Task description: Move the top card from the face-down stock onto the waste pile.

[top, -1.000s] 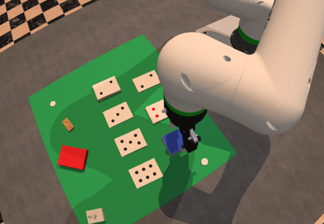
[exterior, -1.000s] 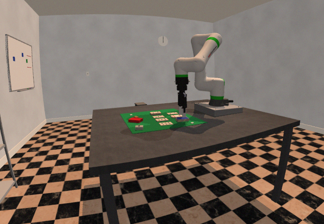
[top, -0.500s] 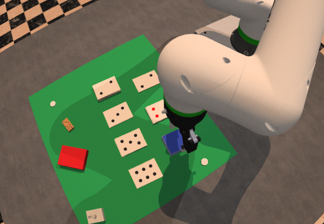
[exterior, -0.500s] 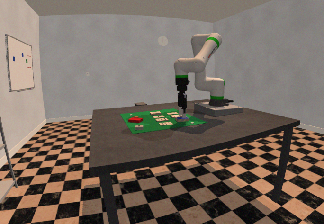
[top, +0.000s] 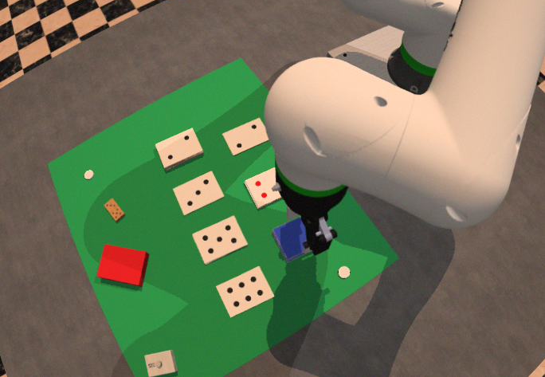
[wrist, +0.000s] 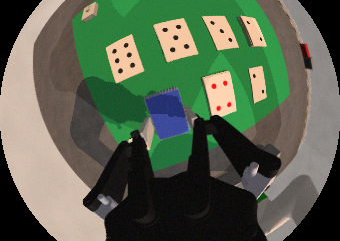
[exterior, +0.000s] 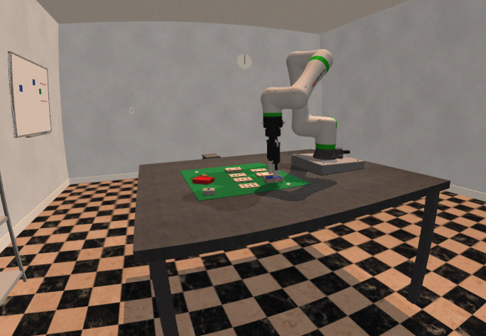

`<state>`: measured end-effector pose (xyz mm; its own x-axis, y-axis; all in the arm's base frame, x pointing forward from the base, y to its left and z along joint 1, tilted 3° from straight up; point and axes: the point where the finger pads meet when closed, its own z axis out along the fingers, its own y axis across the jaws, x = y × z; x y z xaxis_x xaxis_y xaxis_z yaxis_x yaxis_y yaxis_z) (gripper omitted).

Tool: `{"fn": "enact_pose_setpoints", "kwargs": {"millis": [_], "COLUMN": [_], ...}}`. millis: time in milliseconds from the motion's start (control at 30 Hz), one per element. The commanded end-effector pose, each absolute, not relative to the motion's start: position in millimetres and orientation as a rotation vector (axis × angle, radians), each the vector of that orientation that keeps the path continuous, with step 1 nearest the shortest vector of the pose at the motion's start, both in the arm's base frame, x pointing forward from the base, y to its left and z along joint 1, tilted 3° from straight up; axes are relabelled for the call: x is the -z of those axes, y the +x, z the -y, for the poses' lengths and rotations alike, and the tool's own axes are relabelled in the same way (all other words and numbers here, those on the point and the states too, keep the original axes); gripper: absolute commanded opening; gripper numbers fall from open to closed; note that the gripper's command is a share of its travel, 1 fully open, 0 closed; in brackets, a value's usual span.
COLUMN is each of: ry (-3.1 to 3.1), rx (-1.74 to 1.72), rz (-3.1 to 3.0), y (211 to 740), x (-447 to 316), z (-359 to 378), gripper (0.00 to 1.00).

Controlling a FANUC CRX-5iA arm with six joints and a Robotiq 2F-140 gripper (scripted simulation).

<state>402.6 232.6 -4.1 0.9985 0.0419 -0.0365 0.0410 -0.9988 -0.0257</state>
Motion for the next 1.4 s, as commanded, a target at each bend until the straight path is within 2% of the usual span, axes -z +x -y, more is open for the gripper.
{"fn": "enact_pose_setpoints", "kwargs": {"millis": [0, 233, 267, 1367], "ry": [-3.115, -3.115, -3.115, -3.115], "rx": [-0.057, -0.057, -0.057, -0.057], "rz": [0.065, 0.065, 0.065, 0.065], "y": [402.8, 402.8, 402.8, 402.8], "x": [3.9, 3.9, 3.9, 7.4], "z": [-232.7, -232.7, -232.7, -232.8], "gripper": [0.42, 0.42, 0.5, 0.5]}}
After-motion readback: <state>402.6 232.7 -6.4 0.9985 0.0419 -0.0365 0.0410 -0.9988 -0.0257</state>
